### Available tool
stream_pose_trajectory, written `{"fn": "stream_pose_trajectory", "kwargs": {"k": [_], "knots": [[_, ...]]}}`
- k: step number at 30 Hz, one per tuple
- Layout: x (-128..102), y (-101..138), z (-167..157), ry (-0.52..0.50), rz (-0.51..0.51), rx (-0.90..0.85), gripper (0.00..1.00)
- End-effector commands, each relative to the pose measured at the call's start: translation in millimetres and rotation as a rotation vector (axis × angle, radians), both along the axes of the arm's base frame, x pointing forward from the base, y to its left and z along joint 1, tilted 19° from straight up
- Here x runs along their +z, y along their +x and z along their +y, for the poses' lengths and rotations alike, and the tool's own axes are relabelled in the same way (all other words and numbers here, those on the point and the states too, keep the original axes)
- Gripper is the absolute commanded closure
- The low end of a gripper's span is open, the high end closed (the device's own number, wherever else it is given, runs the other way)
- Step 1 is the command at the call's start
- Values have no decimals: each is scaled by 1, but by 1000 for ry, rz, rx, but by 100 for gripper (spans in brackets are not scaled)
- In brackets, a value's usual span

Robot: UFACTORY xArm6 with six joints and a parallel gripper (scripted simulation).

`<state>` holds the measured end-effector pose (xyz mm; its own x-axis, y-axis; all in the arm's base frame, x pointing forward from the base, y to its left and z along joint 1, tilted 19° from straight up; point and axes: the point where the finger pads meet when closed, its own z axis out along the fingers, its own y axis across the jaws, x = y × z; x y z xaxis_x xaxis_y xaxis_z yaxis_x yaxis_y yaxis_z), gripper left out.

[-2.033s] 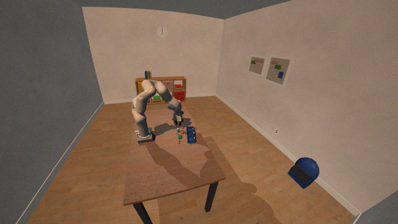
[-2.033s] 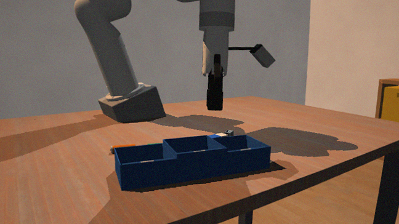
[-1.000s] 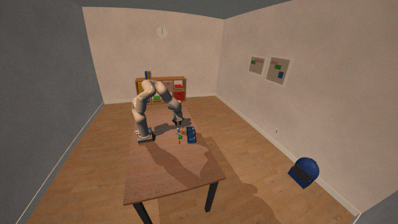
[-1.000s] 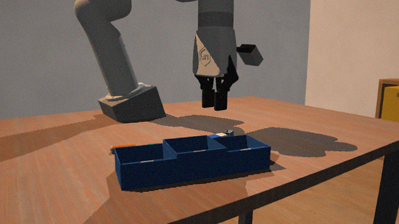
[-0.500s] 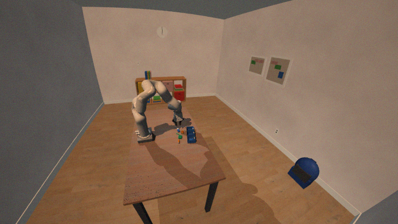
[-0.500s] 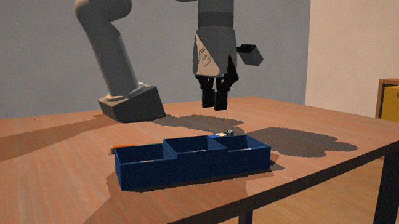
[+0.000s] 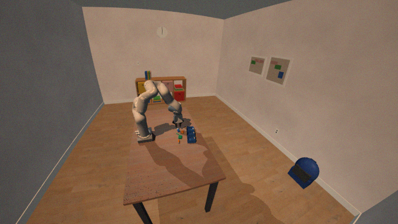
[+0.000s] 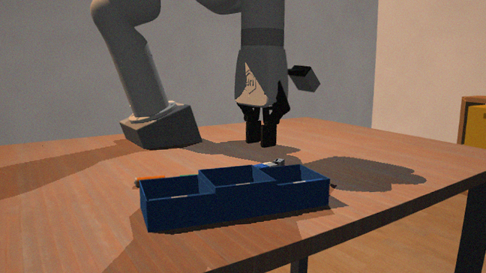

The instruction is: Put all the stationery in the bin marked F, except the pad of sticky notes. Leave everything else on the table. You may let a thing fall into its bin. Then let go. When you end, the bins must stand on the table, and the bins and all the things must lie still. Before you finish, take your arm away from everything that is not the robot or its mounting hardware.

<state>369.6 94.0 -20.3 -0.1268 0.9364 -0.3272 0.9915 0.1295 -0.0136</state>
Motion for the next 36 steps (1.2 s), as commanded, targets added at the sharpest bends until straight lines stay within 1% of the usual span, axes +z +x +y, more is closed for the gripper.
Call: {"fn": "stream_pose_trajectory", "kwargs": {"k": [1,6,7,11,20,34,35,36], "knots": [[-16,2,-5,0,-4,1,62],[-35,3,-12,0,-4,1,62],[-36,4,-12,0,-4,1,62],[-36,4,-12,0,-4,1,62],[-47,3,-16,0,-4,1,62],[-47,3,-16,0,-4,1,62],[-47,3,-16,0,-4,1,100],[-47,3,-16,0,-4,1,100]]}}
